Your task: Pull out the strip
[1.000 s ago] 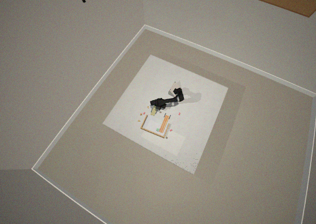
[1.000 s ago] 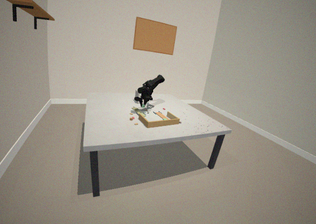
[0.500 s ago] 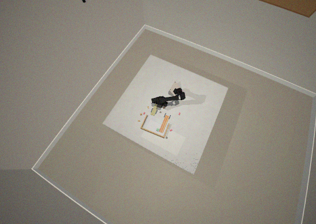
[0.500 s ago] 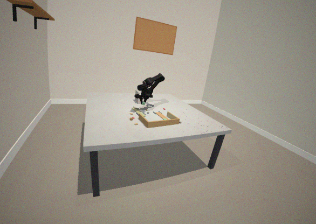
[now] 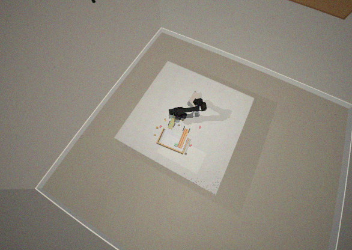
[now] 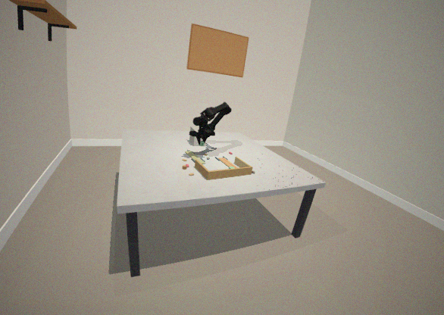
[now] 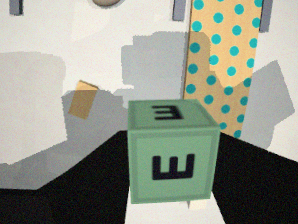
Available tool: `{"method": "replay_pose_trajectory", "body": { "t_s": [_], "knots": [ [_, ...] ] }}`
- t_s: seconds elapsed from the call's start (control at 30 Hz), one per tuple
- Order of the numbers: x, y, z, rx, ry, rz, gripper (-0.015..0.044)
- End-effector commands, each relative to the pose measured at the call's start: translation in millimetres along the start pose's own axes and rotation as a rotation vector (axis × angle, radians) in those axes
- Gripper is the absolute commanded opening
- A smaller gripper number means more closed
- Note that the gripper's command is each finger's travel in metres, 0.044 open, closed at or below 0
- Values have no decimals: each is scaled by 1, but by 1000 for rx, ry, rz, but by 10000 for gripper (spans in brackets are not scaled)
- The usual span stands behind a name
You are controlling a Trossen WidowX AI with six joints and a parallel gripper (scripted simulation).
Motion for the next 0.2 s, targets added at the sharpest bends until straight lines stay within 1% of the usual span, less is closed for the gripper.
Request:
{"method": "replay_pose_trajectory", "body": {
  "t_s": [0.0, 0.17],
  "knots": [
    [-1, 0, 0, -4, 5, -1, 0],
    [-1, 0, 0, -4, 5, -1, 0]
  ]
}}
Point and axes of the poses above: the point midway between the two fingers, 35 mm back from their tips, its own x axis out along the fingers, its own y axis across the jaws, z = x × y, the point moved 8 cm from there along -x, back along the fingers, and after that the axes turned 13 degrees about -x, right-handed, at the moved point
